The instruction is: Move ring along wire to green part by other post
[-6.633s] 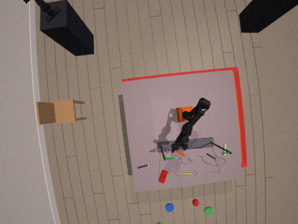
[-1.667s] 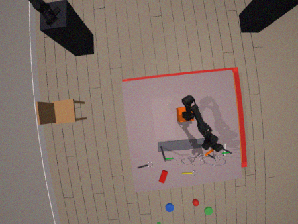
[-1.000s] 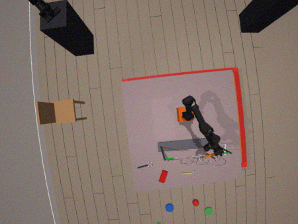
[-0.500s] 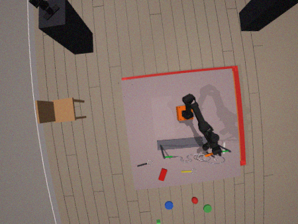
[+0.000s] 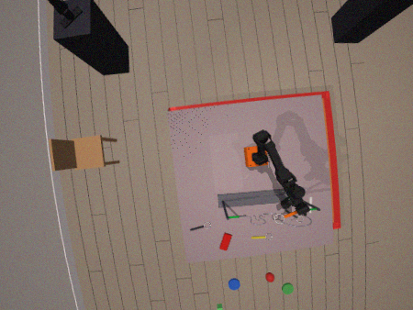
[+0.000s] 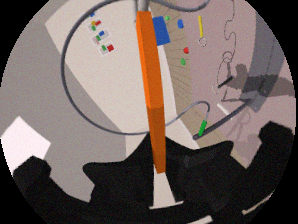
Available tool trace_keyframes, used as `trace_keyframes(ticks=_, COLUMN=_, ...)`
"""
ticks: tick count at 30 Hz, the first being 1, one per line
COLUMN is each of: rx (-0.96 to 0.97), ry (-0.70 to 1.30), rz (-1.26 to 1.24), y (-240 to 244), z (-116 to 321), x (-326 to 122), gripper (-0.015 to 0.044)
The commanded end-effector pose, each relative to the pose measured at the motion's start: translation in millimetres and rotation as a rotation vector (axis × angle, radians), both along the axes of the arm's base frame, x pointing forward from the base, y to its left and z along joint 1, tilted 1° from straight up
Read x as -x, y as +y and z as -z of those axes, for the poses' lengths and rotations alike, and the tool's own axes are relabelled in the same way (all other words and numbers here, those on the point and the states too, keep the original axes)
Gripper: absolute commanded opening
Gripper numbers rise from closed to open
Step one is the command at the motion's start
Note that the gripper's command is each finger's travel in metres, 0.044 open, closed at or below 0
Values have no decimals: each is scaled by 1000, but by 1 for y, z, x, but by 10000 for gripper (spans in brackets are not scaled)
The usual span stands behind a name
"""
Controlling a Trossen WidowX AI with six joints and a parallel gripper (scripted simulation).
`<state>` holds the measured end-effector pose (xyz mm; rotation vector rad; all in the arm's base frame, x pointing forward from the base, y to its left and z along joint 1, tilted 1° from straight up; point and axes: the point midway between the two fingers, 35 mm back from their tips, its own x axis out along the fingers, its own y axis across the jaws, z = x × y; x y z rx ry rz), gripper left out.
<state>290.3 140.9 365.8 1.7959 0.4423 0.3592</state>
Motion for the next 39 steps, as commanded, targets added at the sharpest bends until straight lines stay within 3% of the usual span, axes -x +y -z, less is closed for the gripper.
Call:
trace_keyframes(ticks=1, rx=41, ry=-8, rz=-3, y=1, z=-2, x=0, gripper=-150)
trace_keyframes(ticks=39, rx=513, ry=-15, rz=4, y=1, z=18, x=0, gripper=-150)
